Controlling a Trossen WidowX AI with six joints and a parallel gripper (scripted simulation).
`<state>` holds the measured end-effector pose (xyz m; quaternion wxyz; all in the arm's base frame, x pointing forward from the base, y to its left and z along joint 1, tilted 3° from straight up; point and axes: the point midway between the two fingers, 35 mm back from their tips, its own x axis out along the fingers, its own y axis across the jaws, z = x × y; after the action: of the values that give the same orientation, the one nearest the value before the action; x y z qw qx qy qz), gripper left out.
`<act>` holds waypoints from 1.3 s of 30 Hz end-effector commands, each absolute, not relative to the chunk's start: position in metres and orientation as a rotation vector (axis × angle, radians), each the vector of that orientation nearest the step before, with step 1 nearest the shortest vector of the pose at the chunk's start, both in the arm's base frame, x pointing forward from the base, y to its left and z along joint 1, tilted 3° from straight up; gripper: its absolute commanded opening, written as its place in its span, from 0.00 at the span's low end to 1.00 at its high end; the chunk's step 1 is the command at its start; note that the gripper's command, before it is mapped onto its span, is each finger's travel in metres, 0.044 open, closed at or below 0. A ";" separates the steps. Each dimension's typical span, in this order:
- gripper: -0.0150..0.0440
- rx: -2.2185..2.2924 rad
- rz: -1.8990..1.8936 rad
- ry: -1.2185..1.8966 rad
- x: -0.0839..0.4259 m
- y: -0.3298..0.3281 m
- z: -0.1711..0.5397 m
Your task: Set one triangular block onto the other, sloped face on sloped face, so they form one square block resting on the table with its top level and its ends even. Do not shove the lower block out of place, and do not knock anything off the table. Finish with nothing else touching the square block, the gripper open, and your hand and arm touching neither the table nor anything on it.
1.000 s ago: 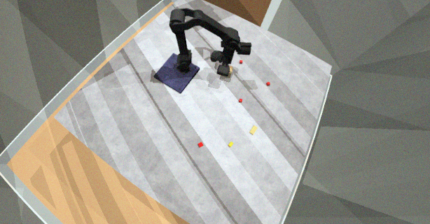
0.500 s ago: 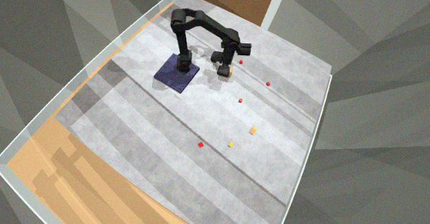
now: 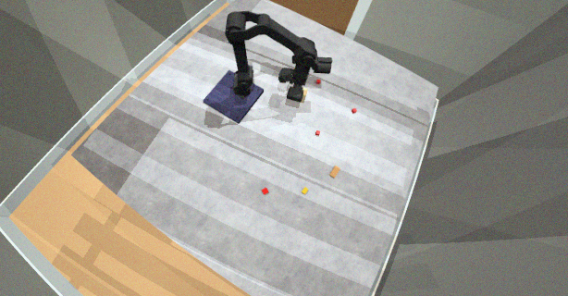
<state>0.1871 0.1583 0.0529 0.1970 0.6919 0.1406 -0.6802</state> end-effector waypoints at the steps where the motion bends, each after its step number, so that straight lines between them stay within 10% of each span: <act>1: 0.25 1.933 -1.898 0.393 0.187 0.157 0.052; 22: 0.25 1.933 -1.899 0.392 0.188 0.158 0.051; 39: 1.00 1.937 -1.903 0.396 0.188 0.159 0.052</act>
<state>0.1877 0.1586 0.0515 0.1977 0.6919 0.1412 -0.6799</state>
